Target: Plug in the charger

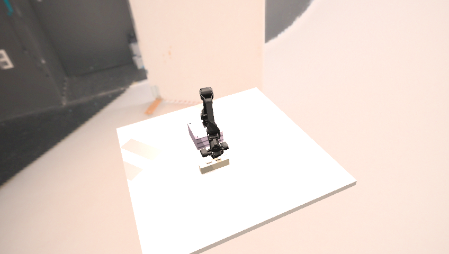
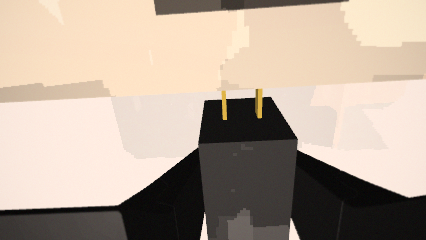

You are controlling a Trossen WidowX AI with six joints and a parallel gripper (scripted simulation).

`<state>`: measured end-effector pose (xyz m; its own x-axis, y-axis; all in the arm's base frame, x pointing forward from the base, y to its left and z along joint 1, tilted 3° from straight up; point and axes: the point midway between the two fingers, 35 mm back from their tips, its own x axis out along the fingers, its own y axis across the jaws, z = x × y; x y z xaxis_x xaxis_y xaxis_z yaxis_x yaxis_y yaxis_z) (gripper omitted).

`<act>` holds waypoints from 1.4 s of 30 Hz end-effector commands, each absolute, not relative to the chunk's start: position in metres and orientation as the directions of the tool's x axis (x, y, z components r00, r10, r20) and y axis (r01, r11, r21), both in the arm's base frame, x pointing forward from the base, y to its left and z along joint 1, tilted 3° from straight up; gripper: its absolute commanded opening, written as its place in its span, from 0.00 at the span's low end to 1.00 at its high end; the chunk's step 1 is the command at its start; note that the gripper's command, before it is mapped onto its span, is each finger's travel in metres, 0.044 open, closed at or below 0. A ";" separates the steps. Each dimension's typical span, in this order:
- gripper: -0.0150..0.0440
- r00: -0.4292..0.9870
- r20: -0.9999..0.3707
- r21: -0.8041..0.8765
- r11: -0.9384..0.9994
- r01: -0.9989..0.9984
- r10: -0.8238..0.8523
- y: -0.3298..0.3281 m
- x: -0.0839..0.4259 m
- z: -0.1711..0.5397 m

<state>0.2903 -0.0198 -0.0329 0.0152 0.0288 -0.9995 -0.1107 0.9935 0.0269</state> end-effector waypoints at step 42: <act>0.25 0.017 -0.999 0.027 0.993 -0.113 0.029 -0.019 0.297 -0.032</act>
<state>0.2945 -0.0193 -0.0327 0.0133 0.0290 -0.9995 -0.1135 0.9932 0.0273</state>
